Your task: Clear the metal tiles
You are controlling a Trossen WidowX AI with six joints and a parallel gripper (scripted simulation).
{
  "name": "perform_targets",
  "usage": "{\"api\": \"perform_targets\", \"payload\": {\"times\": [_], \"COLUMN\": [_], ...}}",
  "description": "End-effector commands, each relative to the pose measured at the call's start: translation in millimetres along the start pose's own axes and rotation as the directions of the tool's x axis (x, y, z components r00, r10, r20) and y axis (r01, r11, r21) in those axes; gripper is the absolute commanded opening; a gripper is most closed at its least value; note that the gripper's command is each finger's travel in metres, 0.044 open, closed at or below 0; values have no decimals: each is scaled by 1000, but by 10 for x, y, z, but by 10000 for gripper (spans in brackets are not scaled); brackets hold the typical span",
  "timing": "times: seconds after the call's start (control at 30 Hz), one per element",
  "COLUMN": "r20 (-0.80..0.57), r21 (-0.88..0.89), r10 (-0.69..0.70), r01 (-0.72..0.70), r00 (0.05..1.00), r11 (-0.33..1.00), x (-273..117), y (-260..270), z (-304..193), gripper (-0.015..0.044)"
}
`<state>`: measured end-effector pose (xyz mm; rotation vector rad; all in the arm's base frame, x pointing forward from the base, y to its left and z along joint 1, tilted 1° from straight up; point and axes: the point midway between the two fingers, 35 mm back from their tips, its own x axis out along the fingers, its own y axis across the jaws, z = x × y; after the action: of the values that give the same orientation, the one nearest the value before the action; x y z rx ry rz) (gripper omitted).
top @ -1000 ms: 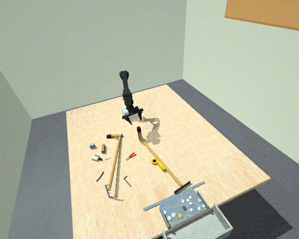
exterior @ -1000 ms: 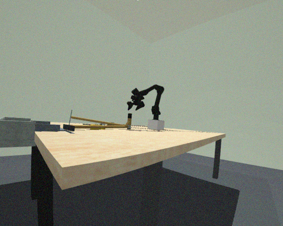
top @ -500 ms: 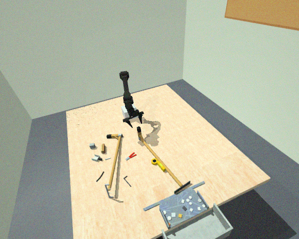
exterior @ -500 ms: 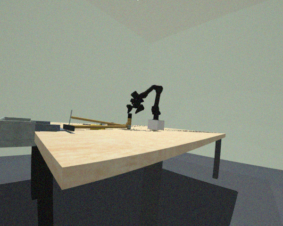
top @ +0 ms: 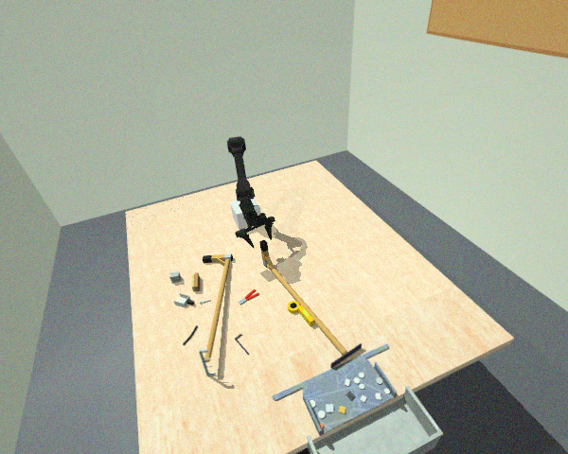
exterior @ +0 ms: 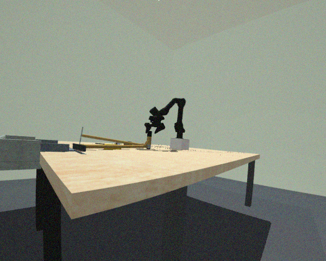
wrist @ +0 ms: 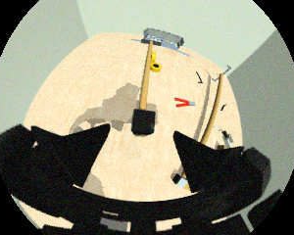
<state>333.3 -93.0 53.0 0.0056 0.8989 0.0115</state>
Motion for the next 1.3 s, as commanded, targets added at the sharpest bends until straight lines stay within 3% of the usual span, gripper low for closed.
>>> {"api": "perform_targets", "payload": {"times": [0.0,0.9,1.27], "r20": [2,4,1], "r21": [5,5,0], "r10": [-3,-3,0], "r01": [3,3,0], "r00": [1000,1000,1000], "r11": [1000,1000,1000], "x": [64,500,453], "y": [-8,10,14], "z": [15,-10,-19], "gripper": [440,440,151]}}
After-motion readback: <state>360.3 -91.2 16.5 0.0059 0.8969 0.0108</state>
